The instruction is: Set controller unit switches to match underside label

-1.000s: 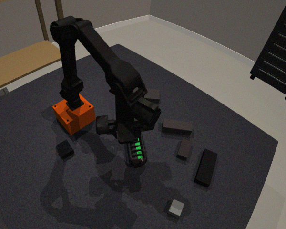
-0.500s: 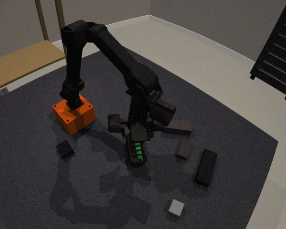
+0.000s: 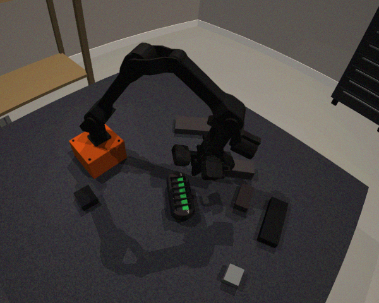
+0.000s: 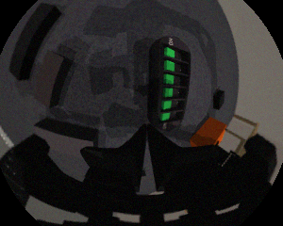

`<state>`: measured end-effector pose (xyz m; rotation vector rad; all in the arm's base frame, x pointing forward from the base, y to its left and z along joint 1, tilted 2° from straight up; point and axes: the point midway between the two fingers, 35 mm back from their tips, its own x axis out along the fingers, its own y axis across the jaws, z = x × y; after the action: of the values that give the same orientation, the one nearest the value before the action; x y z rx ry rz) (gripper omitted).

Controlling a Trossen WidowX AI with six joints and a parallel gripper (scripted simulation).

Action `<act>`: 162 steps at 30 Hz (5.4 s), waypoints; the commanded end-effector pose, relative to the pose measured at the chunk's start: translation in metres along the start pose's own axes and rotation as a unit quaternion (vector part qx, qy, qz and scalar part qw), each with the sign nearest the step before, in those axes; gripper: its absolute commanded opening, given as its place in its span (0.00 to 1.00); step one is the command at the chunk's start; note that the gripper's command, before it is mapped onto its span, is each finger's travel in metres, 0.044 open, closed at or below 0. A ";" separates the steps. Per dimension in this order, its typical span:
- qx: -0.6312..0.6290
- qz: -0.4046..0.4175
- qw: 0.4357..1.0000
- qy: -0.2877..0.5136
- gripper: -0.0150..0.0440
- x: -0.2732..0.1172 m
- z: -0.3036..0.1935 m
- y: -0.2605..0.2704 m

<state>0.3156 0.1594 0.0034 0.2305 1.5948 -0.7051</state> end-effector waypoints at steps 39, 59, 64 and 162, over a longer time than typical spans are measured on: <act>0.007 0.285 0.958 -0.009 0.25 0.032 0.105 -0.118; 0.008 0.146 0.989 -0.005 0.25 -0.013 0.045 -0.056; 0.008 0.145 0.989 -0.006 0.25 -0.014 0.044 -0.055; 0.007 0.145 0.989 -0.007 0.25 0.029 0.065 -0.043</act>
<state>0.3415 0.0822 -0.0100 0.4625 1.5054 -0.4948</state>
